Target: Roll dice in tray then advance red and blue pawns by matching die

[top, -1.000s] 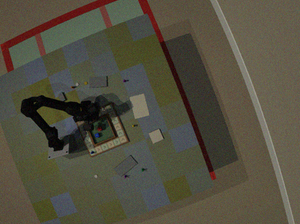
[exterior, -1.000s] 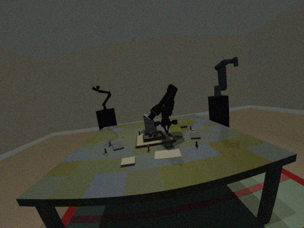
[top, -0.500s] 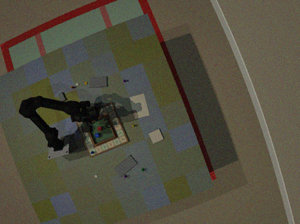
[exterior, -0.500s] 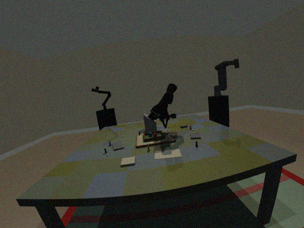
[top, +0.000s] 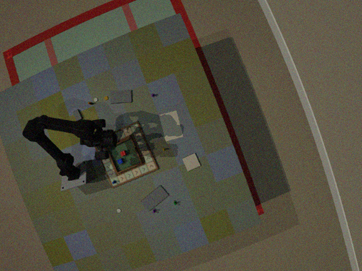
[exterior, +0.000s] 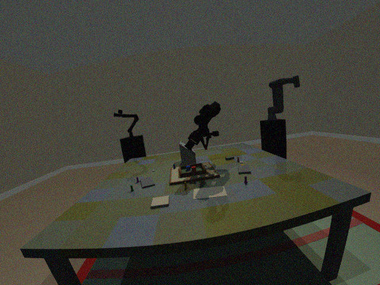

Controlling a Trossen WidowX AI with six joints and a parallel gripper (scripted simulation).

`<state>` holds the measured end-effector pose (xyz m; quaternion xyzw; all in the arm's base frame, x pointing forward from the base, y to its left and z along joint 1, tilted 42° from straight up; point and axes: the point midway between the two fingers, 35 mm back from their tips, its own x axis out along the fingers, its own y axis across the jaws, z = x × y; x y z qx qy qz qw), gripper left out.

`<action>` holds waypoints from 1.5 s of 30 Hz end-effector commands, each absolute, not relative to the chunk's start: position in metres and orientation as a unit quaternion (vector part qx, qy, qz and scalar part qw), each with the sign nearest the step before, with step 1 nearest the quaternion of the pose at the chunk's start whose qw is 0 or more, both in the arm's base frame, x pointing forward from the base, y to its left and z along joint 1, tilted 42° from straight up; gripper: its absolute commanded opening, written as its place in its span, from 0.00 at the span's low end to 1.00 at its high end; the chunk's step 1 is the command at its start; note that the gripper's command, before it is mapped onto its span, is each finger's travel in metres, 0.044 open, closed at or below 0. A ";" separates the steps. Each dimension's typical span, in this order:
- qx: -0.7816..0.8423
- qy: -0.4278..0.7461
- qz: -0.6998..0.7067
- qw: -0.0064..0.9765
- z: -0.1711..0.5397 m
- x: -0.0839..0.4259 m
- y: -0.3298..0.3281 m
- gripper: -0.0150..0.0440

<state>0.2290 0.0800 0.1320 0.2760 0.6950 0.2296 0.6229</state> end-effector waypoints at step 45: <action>0.273 0.698 0.228 0.622 -0.015 0.151 0.071 0.25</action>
